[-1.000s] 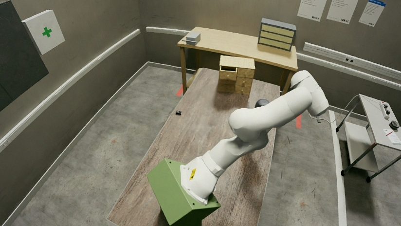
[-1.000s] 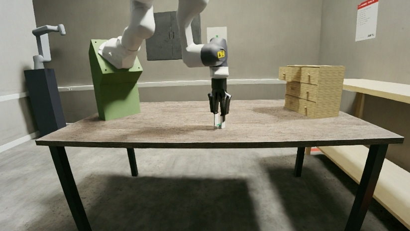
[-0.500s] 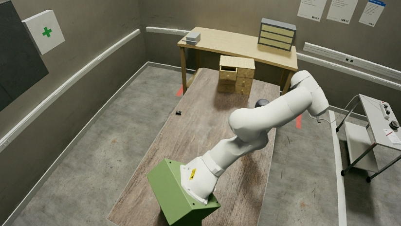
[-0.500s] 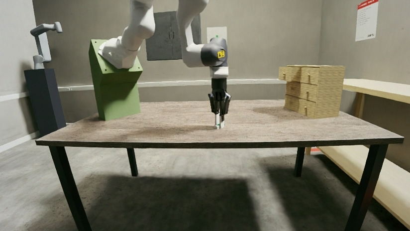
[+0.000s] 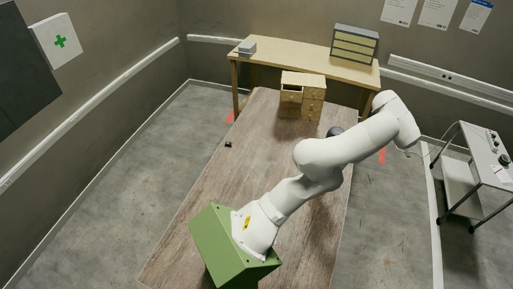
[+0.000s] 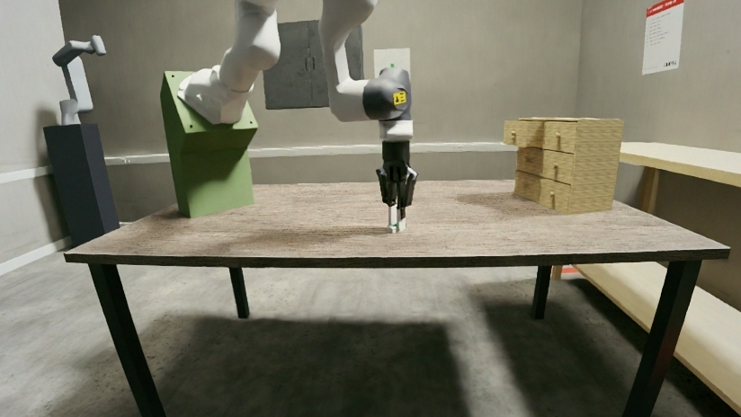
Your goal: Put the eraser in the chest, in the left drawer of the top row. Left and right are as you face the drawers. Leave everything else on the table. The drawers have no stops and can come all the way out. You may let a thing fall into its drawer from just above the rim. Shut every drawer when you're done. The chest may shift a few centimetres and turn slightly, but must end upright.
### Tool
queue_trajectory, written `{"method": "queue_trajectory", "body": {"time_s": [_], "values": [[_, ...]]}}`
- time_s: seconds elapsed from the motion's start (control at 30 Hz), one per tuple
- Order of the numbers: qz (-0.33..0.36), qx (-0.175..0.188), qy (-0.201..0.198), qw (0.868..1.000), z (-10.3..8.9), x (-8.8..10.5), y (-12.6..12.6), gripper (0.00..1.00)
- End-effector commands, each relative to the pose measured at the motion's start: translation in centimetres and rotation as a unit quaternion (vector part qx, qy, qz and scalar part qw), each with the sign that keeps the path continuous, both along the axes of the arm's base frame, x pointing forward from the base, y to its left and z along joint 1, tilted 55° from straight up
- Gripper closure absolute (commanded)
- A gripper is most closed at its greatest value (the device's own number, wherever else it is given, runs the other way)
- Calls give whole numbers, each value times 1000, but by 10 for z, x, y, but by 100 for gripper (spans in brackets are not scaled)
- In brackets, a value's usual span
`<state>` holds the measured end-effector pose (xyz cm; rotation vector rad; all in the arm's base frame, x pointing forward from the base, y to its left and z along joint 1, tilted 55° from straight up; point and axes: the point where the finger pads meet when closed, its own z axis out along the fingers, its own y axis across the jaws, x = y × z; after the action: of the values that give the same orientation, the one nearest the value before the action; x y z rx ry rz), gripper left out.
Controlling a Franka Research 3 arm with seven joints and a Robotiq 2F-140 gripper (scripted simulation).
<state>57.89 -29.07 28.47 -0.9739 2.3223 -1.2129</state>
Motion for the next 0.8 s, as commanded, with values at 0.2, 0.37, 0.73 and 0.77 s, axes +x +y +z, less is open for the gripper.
{"method": "queue_trajectory", "body": {"time_s": [0.2, 0.37, 0.73, 0.77], "values": [[1, -1, -1, 1000, 6, -5, 6, 80], [1, -1, -1, 1000, 29, -28, 29, 80], [1, -1, -1, 1000, 58, -57, 58, 80], [1, -1, -1, 1000, 58, -57, 58, 80]]}}
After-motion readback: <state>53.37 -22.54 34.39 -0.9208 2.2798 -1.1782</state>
